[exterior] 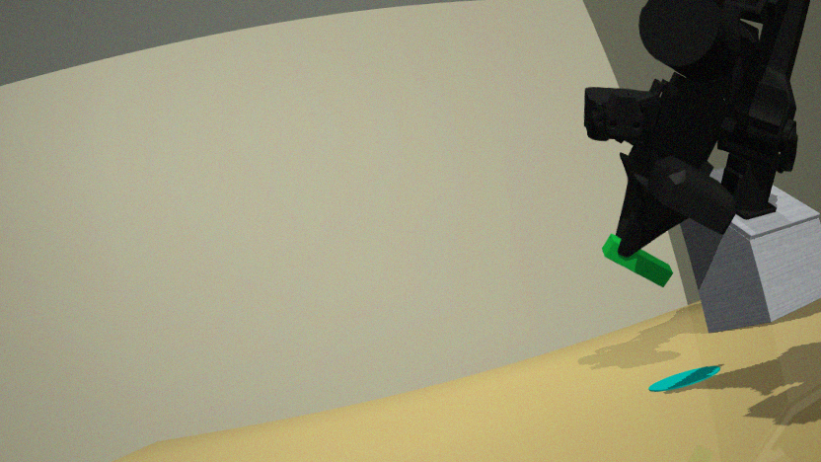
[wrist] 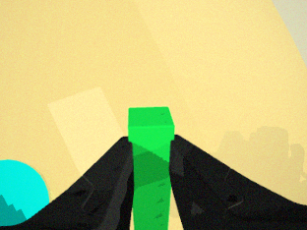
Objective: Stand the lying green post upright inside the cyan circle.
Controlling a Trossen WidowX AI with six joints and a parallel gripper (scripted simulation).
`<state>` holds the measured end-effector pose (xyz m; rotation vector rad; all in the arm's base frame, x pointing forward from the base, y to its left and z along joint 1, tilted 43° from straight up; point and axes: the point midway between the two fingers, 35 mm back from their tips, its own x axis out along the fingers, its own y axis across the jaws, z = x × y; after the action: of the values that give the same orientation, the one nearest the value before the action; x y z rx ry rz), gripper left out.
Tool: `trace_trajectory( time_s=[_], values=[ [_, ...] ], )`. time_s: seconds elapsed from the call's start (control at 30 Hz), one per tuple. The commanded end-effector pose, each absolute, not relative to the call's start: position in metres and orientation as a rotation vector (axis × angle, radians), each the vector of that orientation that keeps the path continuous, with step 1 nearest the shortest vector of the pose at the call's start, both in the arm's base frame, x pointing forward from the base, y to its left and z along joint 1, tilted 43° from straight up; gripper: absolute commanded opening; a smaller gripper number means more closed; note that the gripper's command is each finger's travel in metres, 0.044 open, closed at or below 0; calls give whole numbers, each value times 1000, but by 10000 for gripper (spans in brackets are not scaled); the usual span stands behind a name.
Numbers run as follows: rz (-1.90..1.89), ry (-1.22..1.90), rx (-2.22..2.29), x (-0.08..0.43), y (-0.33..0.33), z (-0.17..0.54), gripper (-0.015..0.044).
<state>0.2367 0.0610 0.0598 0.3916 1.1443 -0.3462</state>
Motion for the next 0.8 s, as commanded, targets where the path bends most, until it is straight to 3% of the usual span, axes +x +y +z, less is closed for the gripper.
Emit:
trace_trajectory(
  time_s=[0.0,0.77],
  values=[
    [-356,1121,390,236,61,59,23],
    [-396,962,406,238,63,65,23]
  ],
)
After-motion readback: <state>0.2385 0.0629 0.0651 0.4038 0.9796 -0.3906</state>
